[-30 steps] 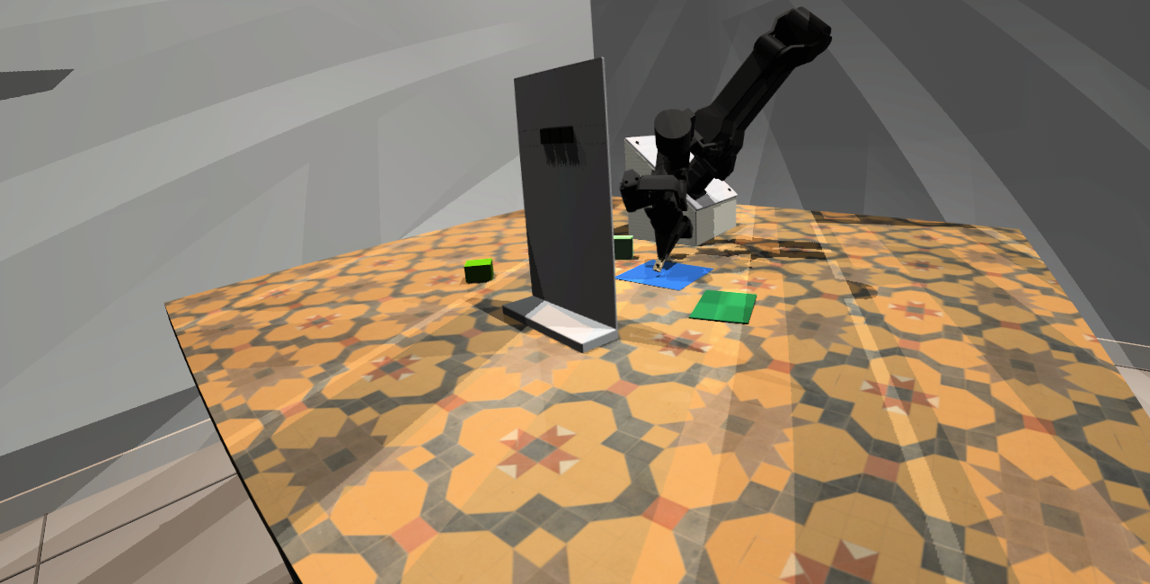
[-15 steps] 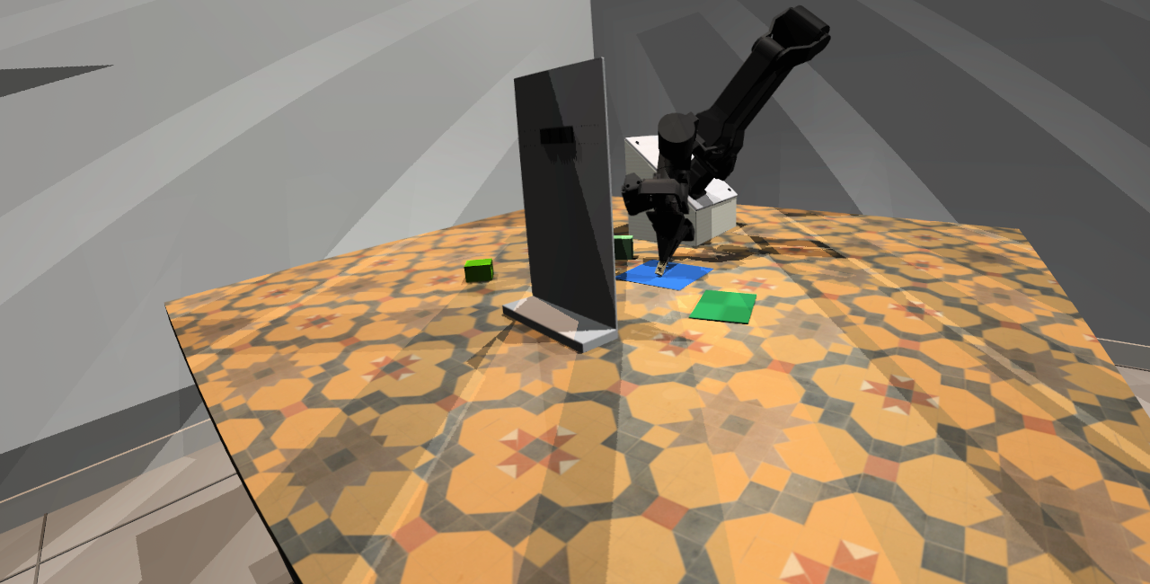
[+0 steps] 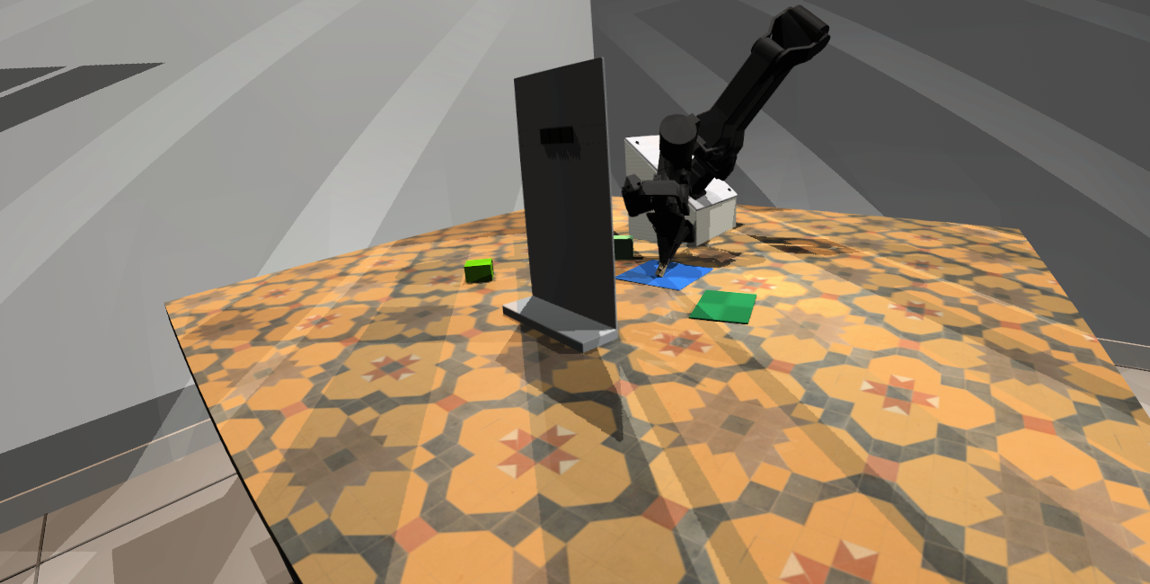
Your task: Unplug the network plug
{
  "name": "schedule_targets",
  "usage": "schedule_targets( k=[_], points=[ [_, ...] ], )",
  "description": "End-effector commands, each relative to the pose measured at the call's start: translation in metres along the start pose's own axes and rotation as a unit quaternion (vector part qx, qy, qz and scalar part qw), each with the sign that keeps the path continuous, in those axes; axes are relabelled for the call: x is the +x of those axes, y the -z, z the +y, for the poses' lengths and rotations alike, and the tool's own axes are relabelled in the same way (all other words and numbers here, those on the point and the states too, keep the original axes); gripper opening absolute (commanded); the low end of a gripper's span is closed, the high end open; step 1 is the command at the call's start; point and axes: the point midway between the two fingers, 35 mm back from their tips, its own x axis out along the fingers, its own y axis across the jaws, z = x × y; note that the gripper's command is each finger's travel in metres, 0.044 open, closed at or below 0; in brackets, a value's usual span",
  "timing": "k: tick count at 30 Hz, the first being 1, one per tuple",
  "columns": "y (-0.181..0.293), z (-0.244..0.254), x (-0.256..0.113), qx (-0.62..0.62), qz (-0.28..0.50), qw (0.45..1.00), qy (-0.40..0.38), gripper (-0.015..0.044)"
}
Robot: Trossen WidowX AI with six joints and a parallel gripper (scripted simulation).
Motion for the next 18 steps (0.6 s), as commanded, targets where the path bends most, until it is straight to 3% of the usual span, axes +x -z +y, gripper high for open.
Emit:
schedule_targets(
  k=[1, 4, 18],
  points=[
    [0.0001, -0.0001, -0.0001, 0.0, 0.0, 1.0, 0.0, 0.0079],
    [0.0001, -0.0001, -0.0001, 0.0, 0.0, 1.0, 0.0, 0.0156],
    [-0.001, -0.0001, -0.0044, 0.0, -0.001, 1.0, 0.002, 0.0156]
  ],
)
